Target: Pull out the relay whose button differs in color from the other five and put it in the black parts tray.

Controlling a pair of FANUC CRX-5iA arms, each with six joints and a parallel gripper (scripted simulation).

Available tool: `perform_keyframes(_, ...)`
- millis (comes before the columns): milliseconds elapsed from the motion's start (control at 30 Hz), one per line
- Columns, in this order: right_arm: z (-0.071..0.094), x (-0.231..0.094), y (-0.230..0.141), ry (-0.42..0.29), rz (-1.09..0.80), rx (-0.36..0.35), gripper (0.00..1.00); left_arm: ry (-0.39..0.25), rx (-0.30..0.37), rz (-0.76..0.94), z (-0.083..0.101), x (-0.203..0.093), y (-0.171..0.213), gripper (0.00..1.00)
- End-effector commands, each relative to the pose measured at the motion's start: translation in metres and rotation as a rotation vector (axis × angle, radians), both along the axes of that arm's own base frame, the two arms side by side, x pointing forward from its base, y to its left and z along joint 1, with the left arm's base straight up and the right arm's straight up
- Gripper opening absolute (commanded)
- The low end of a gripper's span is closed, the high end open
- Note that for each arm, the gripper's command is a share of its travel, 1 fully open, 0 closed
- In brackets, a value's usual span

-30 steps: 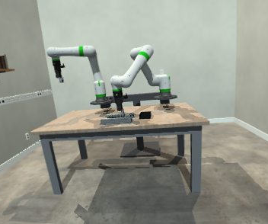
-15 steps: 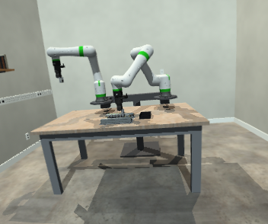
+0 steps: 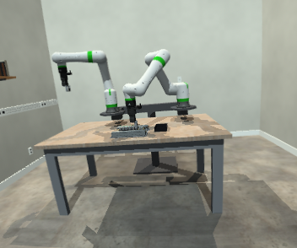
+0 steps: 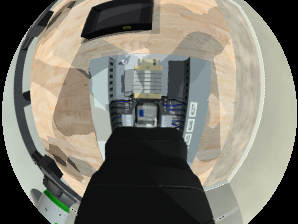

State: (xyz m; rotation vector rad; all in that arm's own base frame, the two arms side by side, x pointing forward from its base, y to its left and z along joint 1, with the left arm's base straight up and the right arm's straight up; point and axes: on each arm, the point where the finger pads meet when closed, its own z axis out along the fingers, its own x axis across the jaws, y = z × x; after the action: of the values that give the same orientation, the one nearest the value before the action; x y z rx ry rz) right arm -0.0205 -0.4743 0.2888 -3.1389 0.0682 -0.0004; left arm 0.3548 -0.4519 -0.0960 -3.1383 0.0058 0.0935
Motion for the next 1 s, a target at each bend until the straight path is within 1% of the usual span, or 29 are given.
perform_keyframes(0,0.0009,-0.0002,-0.0002,0.0,0.0,-0.002,1.0,-0.009,-0.002,0.0,0.0011,0.0003,-0.0007,0.0)
perform_keyframes(233,0.0009,-0.0002,-0.0002,0.0,0.0,-0.002,1.0,-0.011,-0.002,0.0,0.0011,0.0002,-0.0007,0.0)
perform_keyframes(500,0.0009,-0.0002,-0.0002,0.0,0.0,-0.002,1.0,-0.033,-0.002,0.0,0.0012,-0.0004,-0.0007,0.0)
perform_keyframes(800,0.0009,-0.0002,-0.0002,0.0,0.0,-0.002,1.0,-0.038,-0.002,0.0,0.0013,-0.0005,-0.0007,0.0)
perform_keyframes(967,0.0009,-0.0002,-0.0002,0.0,0.0,-0.002,1.0,-0.051,-0.002,0.0,0.0013,-0.0009,-0.0007,0.0)
